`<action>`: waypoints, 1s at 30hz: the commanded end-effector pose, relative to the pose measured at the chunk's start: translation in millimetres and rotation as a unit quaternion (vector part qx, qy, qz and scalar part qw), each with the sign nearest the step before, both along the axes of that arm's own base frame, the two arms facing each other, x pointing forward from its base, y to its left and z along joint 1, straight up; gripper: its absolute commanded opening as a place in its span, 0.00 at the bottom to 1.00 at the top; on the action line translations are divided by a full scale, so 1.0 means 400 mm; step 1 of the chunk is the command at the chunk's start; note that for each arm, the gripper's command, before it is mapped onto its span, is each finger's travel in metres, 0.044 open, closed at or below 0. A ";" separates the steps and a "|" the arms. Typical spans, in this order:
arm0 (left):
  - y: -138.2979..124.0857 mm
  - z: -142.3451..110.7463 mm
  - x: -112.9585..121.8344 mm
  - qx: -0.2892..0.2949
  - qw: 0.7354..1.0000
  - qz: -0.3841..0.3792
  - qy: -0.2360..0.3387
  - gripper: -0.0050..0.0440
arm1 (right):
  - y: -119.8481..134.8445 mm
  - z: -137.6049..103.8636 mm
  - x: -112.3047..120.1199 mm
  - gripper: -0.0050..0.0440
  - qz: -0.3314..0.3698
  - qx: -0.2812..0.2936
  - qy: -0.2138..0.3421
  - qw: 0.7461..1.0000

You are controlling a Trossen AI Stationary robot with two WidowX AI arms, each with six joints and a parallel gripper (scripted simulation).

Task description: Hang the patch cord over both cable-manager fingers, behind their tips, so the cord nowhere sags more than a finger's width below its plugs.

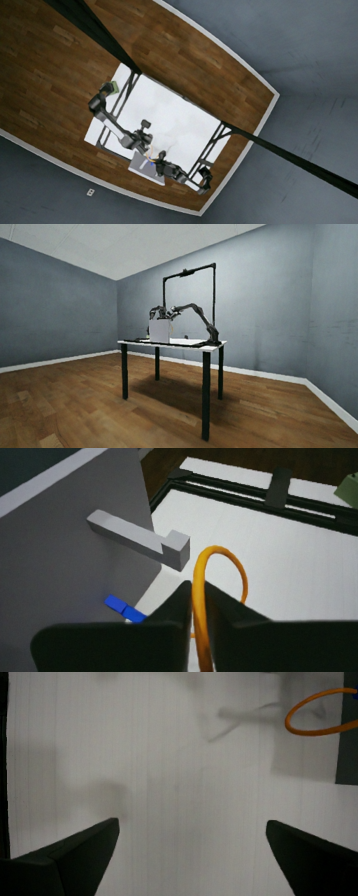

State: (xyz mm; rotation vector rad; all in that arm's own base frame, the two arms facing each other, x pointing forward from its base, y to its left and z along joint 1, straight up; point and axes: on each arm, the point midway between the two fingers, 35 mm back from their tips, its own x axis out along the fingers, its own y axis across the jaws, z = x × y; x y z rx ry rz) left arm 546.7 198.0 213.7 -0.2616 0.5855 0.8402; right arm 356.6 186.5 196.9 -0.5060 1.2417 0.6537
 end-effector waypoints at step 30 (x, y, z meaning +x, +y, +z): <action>0.009 0.075 -0.050 0.007 1.000 -0.001 -0.029 0.15 | -0.004 0.031 -0.005 1.00 0.000 0.009 -0.015 1.000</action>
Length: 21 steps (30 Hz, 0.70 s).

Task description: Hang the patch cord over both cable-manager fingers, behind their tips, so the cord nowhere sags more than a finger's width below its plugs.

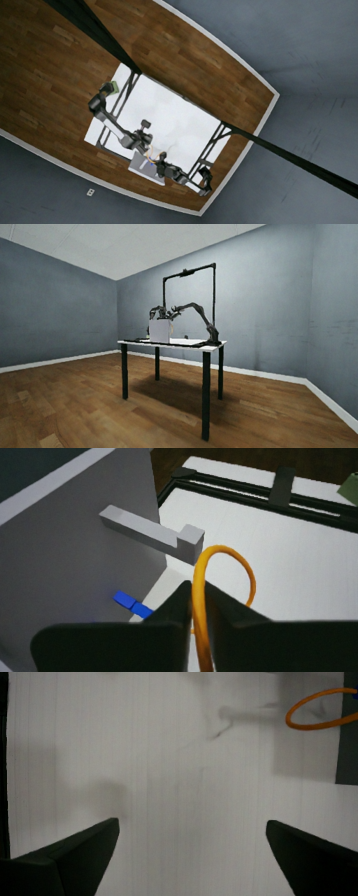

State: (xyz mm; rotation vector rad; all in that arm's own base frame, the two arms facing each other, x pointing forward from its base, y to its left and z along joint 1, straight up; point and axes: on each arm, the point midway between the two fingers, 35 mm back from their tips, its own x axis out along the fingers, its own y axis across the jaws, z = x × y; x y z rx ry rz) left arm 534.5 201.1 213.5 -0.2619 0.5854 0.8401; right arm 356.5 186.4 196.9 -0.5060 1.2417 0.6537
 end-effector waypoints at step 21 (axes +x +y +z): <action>0.006 0.071 -0.045 0.007 1.000 -0.001 -0.029 0.15 | -0.004 0.031 -0.004 1.00 0.000 0.009 -0.015 1.000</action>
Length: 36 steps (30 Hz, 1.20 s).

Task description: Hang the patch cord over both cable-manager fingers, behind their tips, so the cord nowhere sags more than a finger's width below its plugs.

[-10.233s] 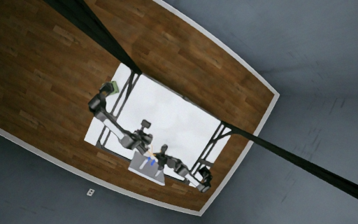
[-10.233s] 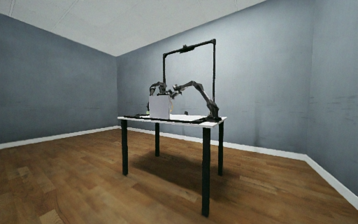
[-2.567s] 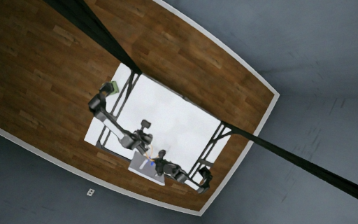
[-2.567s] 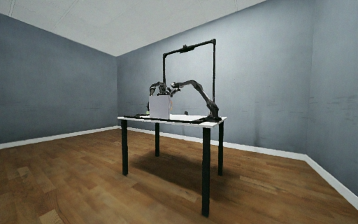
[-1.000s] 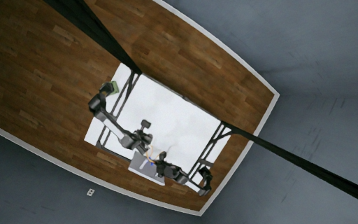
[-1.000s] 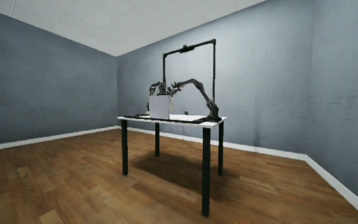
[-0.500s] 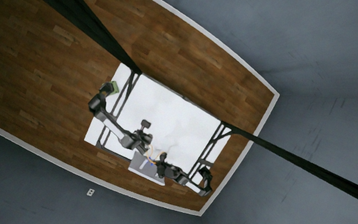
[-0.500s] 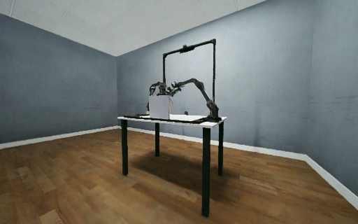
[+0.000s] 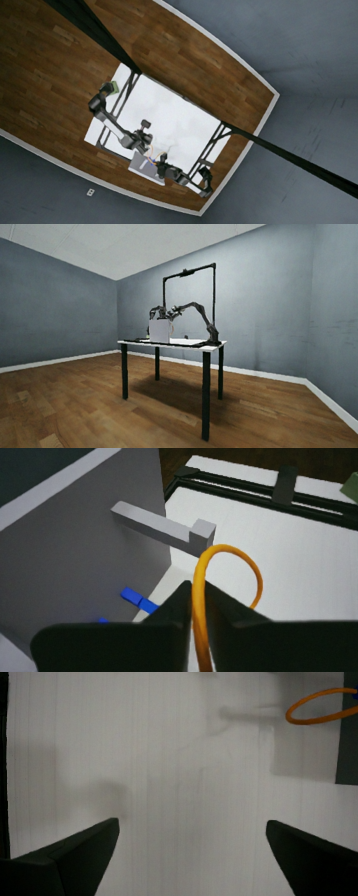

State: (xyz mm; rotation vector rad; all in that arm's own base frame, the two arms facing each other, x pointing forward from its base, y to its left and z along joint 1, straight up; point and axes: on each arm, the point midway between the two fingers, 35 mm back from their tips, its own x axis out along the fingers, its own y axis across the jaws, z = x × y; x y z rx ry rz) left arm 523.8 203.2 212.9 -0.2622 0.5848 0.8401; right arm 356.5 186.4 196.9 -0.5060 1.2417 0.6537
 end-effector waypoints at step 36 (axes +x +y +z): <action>0.006 0.063 -0.060 0.007 1.000 -0.001 -0.028 0.15 | -0.004 0.031 -0.004 1.00 0.000 0.009 -0.015 1.000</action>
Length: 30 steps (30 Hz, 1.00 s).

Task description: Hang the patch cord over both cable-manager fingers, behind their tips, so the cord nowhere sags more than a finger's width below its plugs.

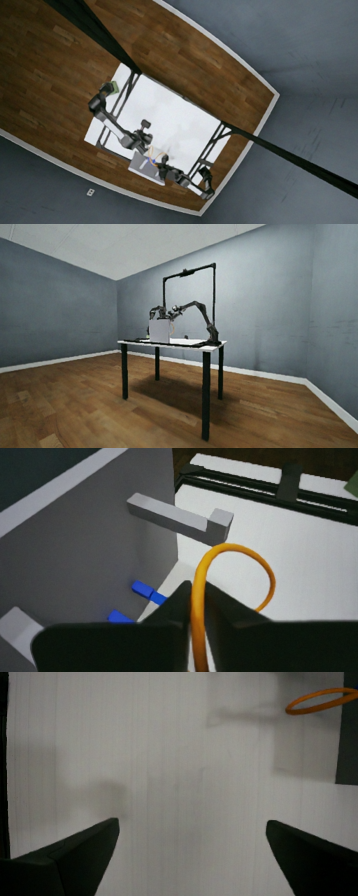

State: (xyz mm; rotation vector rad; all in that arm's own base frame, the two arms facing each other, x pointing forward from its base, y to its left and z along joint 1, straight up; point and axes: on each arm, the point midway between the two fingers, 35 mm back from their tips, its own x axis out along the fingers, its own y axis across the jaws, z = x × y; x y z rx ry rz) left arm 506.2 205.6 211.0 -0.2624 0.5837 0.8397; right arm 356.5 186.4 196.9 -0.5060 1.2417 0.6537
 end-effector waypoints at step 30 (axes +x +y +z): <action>0.002 0.061 -0.041 0.007 1.000 -0.001 -0.027 0.15 | -0.003 0.031 -0.004 1.00 0.000 0.009 -0.015 1.000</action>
